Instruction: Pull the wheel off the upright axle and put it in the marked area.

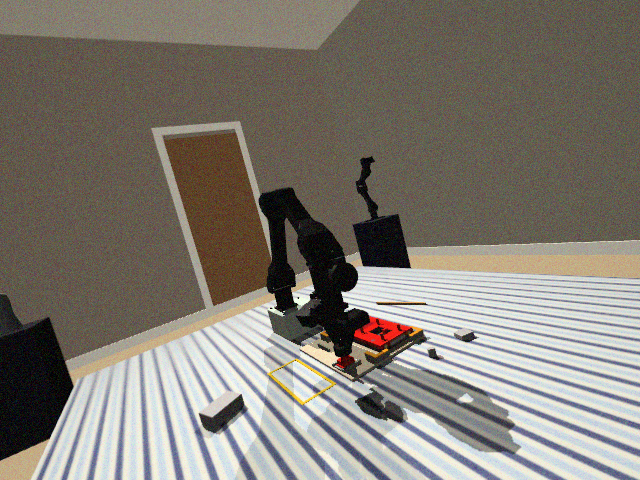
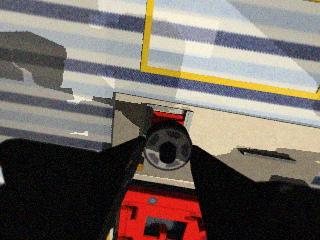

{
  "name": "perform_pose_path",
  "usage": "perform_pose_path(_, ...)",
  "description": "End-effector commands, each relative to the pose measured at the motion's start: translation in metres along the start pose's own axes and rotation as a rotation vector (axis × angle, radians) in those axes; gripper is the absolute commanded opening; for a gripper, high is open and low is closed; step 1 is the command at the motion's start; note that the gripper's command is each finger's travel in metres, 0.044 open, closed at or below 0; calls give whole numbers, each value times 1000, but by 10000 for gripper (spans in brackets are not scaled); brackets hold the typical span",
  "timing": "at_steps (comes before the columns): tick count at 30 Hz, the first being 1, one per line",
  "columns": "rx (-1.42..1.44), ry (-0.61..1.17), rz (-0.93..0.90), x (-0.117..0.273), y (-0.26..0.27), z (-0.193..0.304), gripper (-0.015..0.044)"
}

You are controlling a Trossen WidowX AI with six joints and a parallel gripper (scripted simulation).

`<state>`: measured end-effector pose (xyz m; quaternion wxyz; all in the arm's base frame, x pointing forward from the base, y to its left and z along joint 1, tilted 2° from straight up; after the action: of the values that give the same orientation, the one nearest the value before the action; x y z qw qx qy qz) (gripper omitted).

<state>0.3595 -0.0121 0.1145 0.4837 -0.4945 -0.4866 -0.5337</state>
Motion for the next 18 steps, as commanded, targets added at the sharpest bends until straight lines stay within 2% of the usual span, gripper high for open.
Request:
perform_pose_path(1, 1, -2, -1, 6, -1, 0, 0)
perform_pose_path(18, 1, -2, -3, 12, -1, 0, 0)
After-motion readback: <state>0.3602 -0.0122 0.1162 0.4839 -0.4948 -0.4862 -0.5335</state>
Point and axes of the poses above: the point midway between the two fingers, 35 mm back from their tips, its own x axis back along the fingers, its own y axis across the jaws, z = x × y, the point moved 10 cm from there along x, back along the fingers, and after that the axes turned 7 degrees about -x, right-handed, at the moved point
